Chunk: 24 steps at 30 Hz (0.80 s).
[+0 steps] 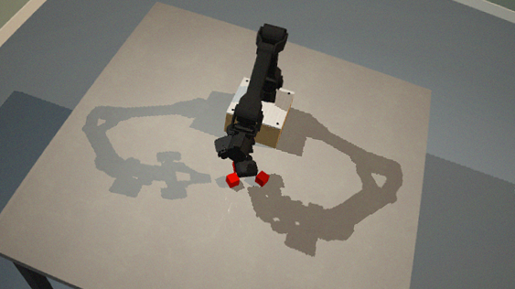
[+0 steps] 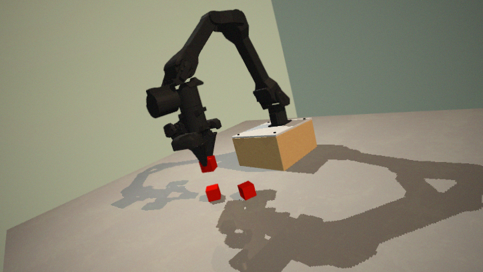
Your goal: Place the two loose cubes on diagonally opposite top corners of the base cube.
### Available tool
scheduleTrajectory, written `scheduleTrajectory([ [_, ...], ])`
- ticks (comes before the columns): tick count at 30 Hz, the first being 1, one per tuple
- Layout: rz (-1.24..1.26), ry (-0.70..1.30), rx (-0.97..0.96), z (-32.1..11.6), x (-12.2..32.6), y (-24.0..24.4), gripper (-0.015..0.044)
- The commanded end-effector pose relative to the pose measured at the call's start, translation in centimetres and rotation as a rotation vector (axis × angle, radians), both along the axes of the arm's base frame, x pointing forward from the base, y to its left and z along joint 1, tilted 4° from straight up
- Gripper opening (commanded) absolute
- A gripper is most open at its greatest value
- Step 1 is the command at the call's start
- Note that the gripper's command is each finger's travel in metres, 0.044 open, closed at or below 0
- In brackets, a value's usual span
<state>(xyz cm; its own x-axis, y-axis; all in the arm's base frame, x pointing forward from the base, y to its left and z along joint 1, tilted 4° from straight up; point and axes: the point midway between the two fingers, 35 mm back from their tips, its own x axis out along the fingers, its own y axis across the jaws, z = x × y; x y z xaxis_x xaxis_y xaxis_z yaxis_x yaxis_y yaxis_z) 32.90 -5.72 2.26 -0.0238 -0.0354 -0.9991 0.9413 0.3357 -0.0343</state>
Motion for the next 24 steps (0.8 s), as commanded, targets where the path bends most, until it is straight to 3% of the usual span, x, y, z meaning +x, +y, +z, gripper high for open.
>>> scheduleTrajectory([
  [1, -0.009, 0.006, 0.005, -0.4, -0.3, 1.3, 0.0105],
  [24, -0.052, 0.008, 0.009, -2.0, -1.8, 7.9, 0.0105],
])
